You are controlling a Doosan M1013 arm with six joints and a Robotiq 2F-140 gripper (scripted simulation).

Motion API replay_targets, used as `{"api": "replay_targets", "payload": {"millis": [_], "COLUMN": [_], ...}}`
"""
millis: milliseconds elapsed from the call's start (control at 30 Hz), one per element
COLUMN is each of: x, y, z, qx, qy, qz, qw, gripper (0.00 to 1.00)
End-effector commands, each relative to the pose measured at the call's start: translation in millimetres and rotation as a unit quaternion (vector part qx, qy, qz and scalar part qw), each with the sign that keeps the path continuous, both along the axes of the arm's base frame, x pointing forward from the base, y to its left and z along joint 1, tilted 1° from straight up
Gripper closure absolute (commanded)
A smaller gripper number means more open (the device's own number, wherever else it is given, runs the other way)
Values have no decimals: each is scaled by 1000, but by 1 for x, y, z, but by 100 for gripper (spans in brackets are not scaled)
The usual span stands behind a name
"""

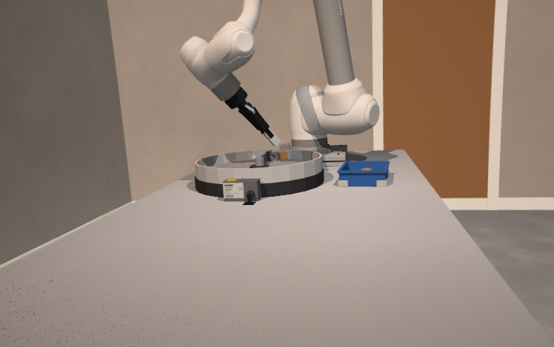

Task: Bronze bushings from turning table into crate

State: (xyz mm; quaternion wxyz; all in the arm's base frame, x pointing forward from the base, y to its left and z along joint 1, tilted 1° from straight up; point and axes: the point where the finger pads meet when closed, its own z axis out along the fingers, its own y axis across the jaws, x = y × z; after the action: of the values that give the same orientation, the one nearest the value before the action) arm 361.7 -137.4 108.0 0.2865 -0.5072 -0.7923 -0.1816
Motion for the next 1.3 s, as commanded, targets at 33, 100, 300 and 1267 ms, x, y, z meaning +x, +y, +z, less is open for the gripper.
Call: {"api": "replay_targets", "payload": {"millis": [33,100,300,1267], "x": [-40,-52,-75,-75], "y": [11,15,25,25], "z": [1,1,1,1], "qx": [0,0,0,0], "qy": [-3,-3,-3,-3], "qz": [-43,-55,-82,-82], "qw": [999,998,997,997], "gripper": [94,94,94,94]}}
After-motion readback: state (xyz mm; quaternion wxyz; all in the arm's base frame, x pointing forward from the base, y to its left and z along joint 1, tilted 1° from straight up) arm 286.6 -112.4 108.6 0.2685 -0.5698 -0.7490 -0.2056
